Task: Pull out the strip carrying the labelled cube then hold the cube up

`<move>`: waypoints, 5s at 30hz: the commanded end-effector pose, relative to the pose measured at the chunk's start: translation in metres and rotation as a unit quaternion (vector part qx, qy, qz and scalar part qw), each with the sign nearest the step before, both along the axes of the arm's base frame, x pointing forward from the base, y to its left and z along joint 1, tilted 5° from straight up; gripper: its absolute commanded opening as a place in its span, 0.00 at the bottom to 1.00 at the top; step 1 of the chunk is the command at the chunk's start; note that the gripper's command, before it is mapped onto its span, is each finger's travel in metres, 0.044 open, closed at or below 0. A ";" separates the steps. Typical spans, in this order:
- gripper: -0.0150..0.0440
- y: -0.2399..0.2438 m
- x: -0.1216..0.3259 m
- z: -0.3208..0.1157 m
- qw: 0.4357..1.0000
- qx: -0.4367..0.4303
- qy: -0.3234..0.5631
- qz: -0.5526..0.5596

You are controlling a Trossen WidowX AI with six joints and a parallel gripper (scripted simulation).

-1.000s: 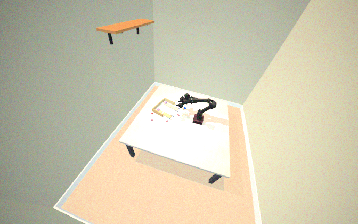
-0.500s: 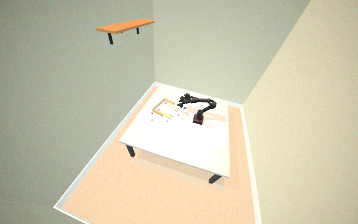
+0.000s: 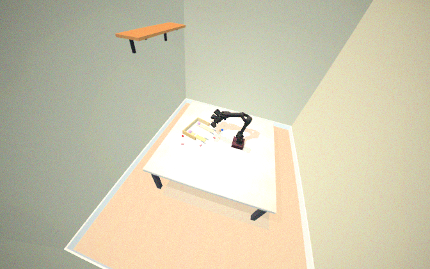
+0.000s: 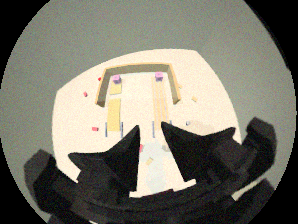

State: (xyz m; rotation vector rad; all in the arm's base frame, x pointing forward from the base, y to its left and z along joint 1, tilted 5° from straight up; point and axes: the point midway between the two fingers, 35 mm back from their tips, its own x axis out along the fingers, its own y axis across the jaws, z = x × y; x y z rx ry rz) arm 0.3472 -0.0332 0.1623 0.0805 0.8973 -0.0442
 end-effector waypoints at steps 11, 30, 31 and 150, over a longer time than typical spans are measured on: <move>0.25 -0.048 0.031 -0.074 0.958 0.035 0.284 -0.030; 0.25 -0.048 0.035 -0.096 0.958 0.035 0.284 -0.030; 0.25 -0.048 0.035 -0.097 0.958 0.035 0.284 -0.030; 0.25 -0.038 -0.018 -0.155 0.957 0.035 0.286 -0.030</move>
